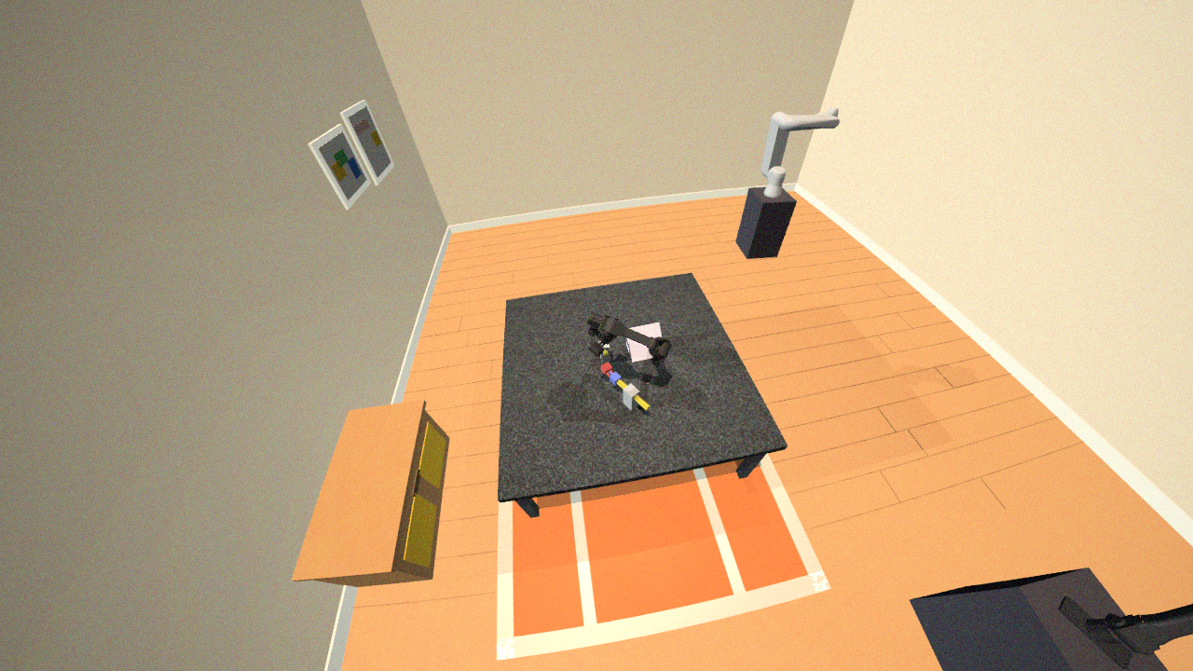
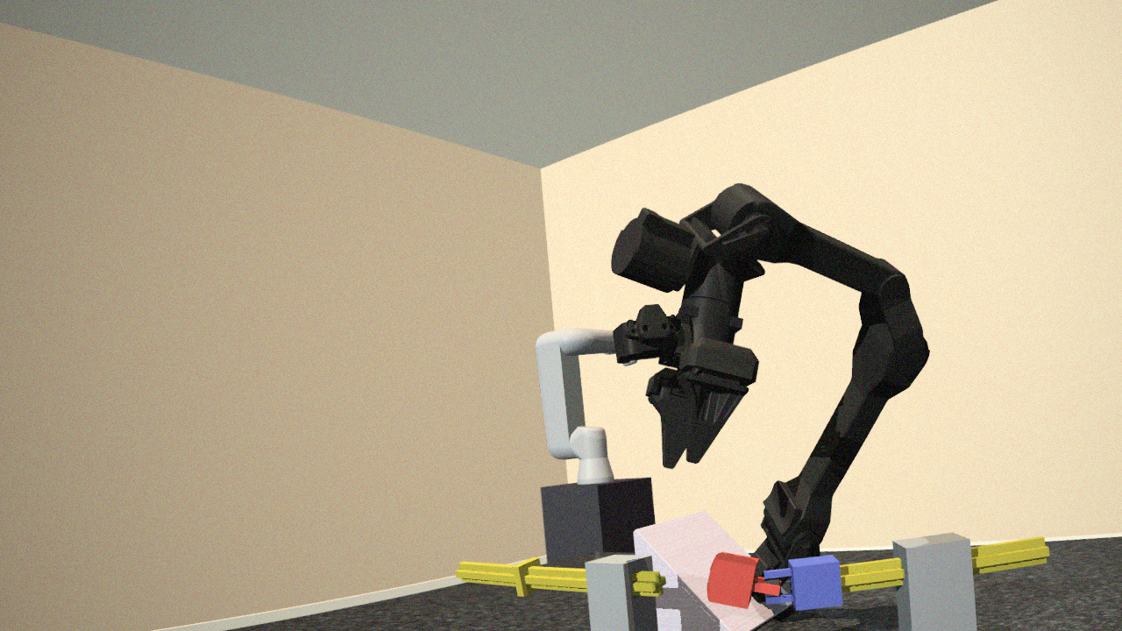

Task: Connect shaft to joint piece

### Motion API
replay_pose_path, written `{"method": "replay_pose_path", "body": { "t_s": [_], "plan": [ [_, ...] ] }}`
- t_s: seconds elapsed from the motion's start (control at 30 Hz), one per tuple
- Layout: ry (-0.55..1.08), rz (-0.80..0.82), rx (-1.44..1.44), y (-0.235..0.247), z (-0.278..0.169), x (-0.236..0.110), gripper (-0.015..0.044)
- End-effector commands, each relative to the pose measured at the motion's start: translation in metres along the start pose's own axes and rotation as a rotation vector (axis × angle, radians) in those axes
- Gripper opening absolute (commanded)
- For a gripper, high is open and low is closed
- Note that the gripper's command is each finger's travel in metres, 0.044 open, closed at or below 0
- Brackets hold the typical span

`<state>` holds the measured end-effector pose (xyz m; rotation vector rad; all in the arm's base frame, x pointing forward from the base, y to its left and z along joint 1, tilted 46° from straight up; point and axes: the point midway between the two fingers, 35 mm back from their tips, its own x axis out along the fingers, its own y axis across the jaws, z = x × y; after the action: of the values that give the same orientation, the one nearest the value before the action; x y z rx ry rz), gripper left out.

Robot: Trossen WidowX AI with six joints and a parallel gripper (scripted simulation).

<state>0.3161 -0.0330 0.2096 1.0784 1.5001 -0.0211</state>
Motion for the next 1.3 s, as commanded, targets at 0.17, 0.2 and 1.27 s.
{"method": "replay_pose_path", "body": {
  "t_s": [0.17, 0.2, 1.27],
  "plan": [
    [0.063, -0.033, 0.048, -0.010, 0.015, 0.019, 0.0440],
    [0.066, -0.042, 0.073, -0.009, 0.014, 0.021, 0.0440],
    [0.087, -0.164, 0.383, -0.009, -0.001, 0.083, 0.0440]
  ]
}}
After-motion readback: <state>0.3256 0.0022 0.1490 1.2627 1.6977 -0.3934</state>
